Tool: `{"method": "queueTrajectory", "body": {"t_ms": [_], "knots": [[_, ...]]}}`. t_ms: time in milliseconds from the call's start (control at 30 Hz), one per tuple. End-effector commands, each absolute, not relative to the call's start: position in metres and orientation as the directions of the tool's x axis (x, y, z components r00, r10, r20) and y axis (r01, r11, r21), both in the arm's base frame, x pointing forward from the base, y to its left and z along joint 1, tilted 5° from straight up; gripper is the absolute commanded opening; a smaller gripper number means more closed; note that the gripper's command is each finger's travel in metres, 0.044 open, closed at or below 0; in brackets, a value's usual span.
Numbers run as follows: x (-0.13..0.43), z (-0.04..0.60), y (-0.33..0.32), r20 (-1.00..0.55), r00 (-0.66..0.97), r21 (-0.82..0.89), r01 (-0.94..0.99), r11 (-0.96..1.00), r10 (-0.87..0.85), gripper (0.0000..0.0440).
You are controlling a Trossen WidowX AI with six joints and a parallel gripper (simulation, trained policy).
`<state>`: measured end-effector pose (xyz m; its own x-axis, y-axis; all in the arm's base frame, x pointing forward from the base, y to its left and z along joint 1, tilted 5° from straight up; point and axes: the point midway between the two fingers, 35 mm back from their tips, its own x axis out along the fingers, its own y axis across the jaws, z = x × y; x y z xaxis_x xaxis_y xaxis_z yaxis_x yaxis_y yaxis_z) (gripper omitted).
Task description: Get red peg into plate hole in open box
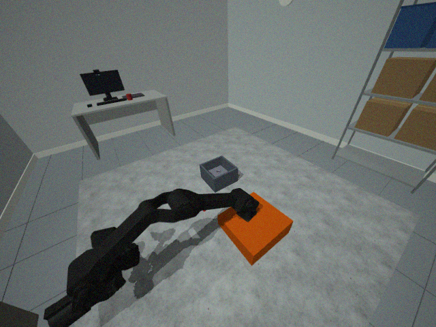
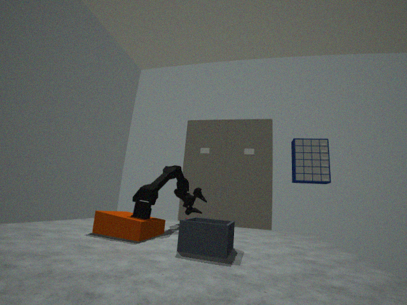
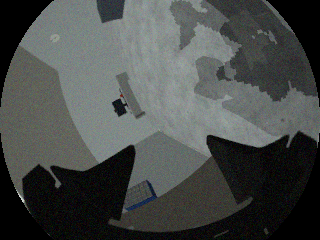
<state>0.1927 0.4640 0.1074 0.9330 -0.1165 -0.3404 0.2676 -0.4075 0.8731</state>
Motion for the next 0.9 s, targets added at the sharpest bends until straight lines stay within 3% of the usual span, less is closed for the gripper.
{"method": "queueTrajectory", "body": {"t_ms": [0, 67, 500, 867], "knots": [[0.194, 0.11, 0.464, -0.352, 0.929, 0.857, 0.271, -0.438, -0.114, 0.042], [0.196, 0.114, 0.462, -0.376, 0.92, 0.823, 0.275, -0.498, -0.113, 0.044], [0.22, 0.147, 0.442, -0.507, 0.856, 0.53, 0.216, -0.82, -0.102, 0.044], [0.241, 0.167, 0.416, -0.595, 0.798, 0.234, 0.053, -0.971, -0.1, 0.044]]}}
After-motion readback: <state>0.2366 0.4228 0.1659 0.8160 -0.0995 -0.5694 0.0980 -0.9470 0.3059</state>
